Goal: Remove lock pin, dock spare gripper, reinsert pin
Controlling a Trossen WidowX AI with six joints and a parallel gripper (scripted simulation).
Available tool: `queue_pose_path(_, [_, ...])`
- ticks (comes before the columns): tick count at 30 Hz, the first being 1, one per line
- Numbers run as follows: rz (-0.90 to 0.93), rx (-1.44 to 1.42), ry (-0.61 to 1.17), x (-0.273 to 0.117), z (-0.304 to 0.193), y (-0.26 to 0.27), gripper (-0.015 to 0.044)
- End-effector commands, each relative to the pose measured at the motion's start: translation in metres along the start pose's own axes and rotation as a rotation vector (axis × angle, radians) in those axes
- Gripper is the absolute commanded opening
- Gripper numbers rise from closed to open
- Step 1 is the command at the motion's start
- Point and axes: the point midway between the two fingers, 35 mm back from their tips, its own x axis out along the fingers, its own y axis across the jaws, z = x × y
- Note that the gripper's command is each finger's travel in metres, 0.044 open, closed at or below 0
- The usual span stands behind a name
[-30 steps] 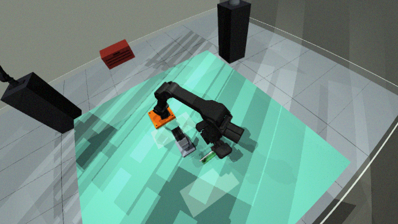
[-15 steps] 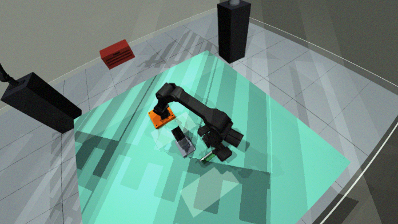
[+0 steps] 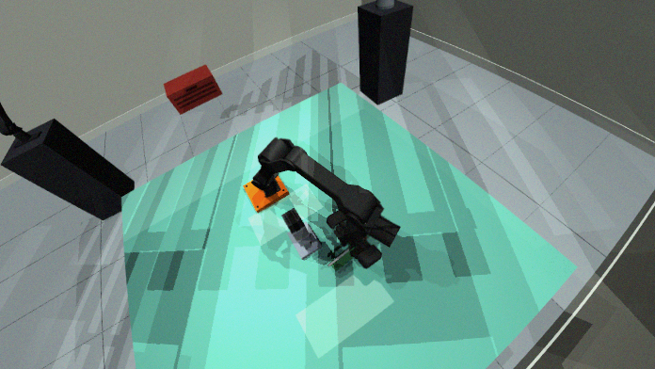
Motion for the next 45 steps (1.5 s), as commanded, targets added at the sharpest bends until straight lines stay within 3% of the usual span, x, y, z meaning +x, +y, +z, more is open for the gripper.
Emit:
queue_pose_path(1, [-0.002,-0.003,0.003,0.008,0.002,-0.001,0.018])
queue_pose_path(18, [-0.002,-0.003,0.003,0.027,0.007,0.0,0.018])
queue_pose_path(25, [-0.002,-0.003,0.003,0.027,0.007,0.0,0.0])
queue_pose_path(45, [-0.002,-0.003,0.003,0.008,0.002,-0.001,0.0])
